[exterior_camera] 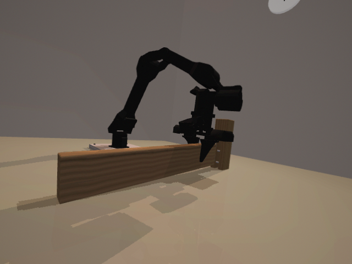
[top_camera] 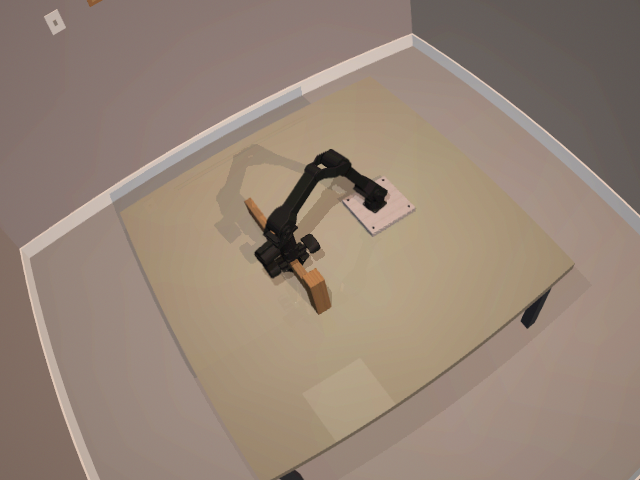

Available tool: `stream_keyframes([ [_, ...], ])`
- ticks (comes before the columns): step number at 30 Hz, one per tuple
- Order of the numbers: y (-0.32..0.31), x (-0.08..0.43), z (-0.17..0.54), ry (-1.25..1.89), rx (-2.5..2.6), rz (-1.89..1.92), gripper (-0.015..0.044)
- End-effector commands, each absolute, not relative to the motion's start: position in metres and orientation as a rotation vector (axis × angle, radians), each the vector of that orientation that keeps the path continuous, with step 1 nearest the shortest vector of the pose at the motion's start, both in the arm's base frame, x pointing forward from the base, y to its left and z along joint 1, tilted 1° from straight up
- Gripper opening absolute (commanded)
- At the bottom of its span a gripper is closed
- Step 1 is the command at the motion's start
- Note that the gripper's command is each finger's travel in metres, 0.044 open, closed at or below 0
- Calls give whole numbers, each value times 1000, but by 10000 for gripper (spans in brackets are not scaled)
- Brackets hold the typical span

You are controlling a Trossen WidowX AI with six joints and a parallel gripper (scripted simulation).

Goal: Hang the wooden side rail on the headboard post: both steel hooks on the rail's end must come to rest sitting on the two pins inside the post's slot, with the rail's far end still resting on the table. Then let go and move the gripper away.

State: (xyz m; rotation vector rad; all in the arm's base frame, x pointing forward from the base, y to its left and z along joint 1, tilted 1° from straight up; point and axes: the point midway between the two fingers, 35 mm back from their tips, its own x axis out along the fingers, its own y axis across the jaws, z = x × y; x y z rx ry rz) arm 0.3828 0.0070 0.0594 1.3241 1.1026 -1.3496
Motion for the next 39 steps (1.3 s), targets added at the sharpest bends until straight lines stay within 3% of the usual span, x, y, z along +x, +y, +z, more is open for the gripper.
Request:
stream_keyframes([
  [1, 8, 387, 66, 1090, 1339, -1332, 0],
  [39, 13, 385, 63, 1091, 1339, -1332, 0],
])
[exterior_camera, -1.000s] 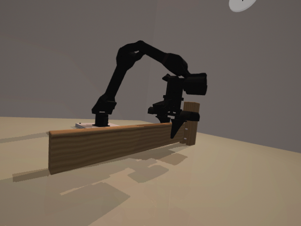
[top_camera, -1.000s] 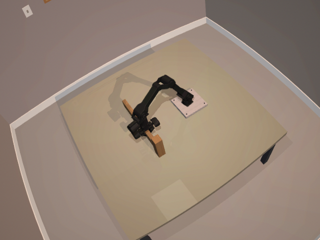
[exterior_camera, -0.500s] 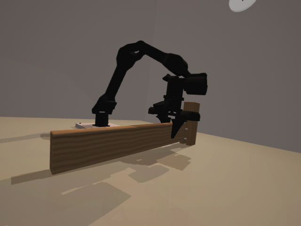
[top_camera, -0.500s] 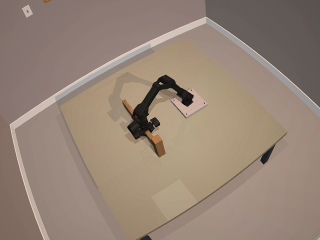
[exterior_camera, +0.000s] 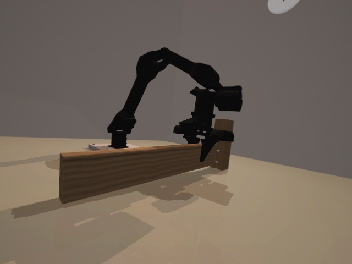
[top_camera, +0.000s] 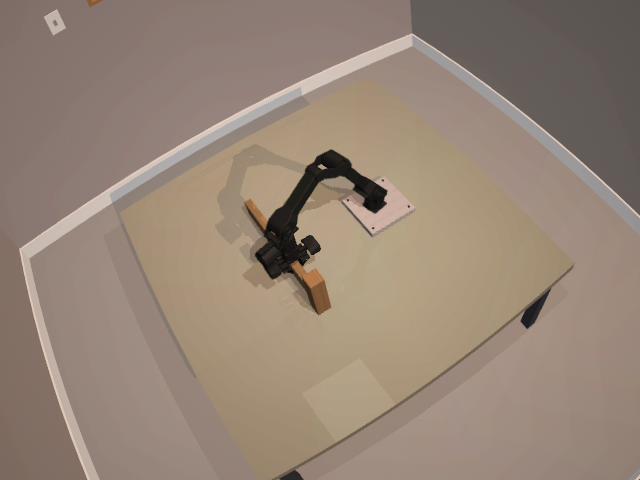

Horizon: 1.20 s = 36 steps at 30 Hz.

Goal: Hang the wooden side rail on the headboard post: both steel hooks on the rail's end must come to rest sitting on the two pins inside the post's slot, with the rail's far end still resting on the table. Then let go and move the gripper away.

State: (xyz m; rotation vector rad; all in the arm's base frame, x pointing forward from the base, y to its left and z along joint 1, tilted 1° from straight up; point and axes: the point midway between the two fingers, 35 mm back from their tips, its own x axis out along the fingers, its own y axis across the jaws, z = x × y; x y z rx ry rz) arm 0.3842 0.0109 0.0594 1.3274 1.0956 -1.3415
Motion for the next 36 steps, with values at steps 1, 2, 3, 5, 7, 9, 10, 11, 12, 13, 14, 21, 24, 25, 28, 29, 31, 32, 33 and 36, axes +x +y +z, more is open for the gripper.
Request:
stream_keyframes([
  [1, 13, 385, 63, 1091, 1339, -1332, 0],
  [2, 13, 385, 63, 1091, 1339, -1332, 0],
  [3, 13, 385, 63, 1091, 1339, -1332, 0],
  [5, 14, 384, 63, 1091, 1339, -1332, 0],
  [7, 14, 384, 63, 1091, 1339, -1332, 0],
  [9, 14, 385, 64, 1091, 1339, -1332, 0],
  [10, 14, 385, 64, 1091, 1339, -1332, 0],
  [11, 14, 385, 64, 1091, 1339, -1332, 0],
  [12, 14, 385, 64, 1091, 1339, -1332, 0],
  [13, 14, 385, 64, 1091, 1339, -1332, 0],
  [14, 14, 385, 64, 1091, 1339, -1332, 0],
  [21, 15, 386, 64, 1091, 1339, -1332, 0],
  [24, 15, 386, 64, 1091, 1339, -1332, 0],
  [25, 15, 387, 64, 1091, 1339, -1332, 0],
  [28, 16, 387, 64, 1091, 1339, -1332, 0],
  [29, 16, 387, 64, 1091, 1339, -1332, 0],
  [31, 16, 387, 64, 1091, 1339, -1332, 0],
  [32, 16, 387, 64, 1091, 1339, -1332, 0],
  [33, 16, 387, 65, 1091, 1339, -1332, 0],
  [36, 16, 388, 65, 1091, 1339, -1332, 0],
])
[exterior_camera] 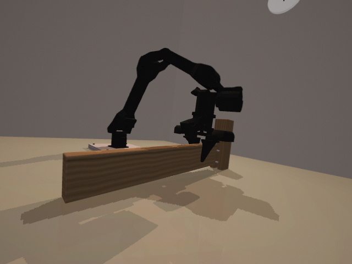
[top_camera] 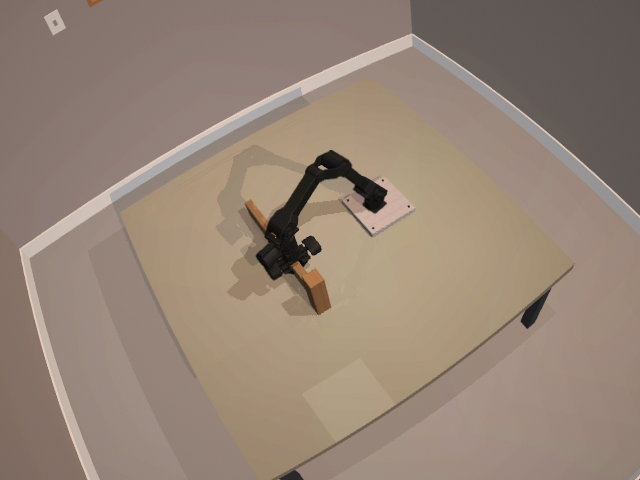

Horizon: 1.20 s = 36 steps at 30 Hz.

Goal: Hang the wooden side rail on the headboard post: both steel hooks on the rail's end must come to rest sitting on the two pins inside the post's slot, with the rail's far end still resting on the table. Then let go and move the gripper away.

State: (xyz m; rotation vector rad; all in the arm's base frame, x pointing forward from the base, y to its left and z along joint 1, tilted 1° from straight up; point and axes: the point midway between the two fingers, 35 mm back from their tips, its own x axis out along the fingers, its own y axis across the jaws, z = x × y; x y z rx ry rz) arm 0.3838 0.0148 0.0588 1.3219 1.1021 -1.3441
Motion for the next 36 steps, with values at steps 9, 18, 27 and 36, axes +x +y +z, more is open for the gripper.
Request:
stream_keyframes([
  [9, 17, 388, 65, 1091, 1339, -1332, 0],
  [18, 17, 389, 65, 1091, 1339, -1332, 0],
  [27, 19, 388, 64, 1091, 1339, -1332, 0],
  [36, 20, 387, 63, 1091, 1339, -1332, 0],
])
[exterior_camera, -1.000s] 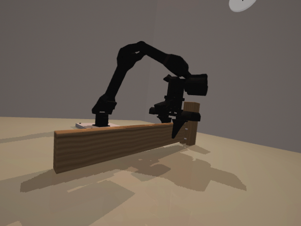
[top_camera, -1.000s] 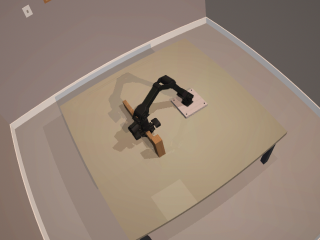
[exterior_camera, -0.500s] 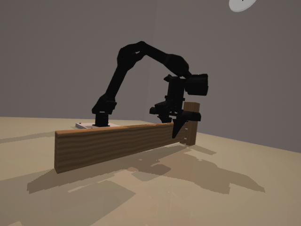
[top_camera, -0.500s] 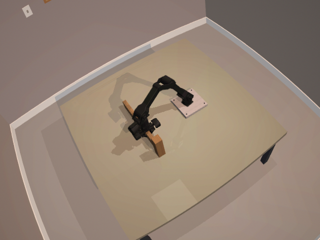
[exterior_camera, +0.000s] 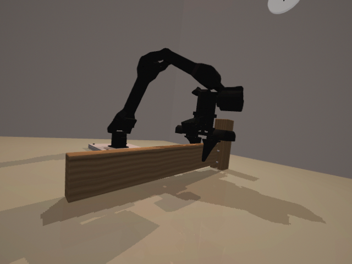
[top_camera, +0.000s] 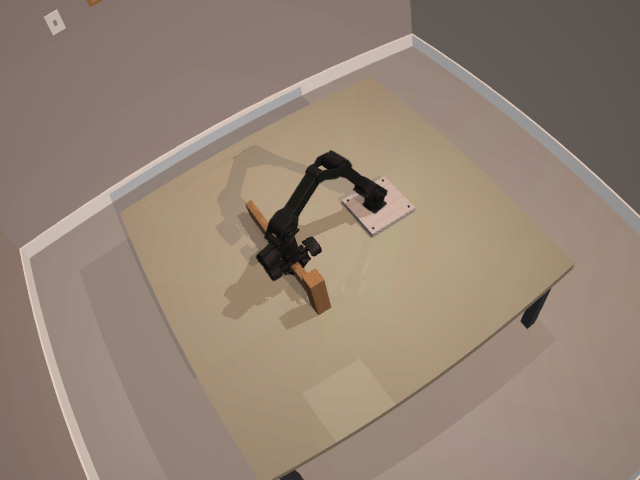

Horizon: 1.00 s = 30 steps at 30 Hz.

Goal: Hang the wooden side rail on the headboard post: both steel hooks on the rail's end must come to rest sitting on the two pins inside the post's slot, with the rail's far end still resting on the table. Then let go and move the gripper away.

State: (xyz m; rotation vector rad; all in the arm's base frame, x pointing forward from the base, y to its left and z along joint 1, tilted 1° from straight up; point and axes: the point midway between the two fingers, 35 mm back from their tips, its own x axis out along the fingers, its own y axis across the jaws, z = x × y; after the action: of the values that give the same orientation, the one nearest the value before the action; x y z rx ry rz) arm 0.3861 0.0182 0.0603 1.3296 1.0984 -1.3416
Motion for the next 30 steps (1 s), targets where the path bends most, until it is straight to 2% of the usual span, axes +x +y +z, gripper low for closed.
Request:
stream_keyframes([
  [1, 20, 387, 63, 1091, 1339, -1332, 0],
  [30, 23, 387, 64, 1091, 1339, -1332, 0],
])
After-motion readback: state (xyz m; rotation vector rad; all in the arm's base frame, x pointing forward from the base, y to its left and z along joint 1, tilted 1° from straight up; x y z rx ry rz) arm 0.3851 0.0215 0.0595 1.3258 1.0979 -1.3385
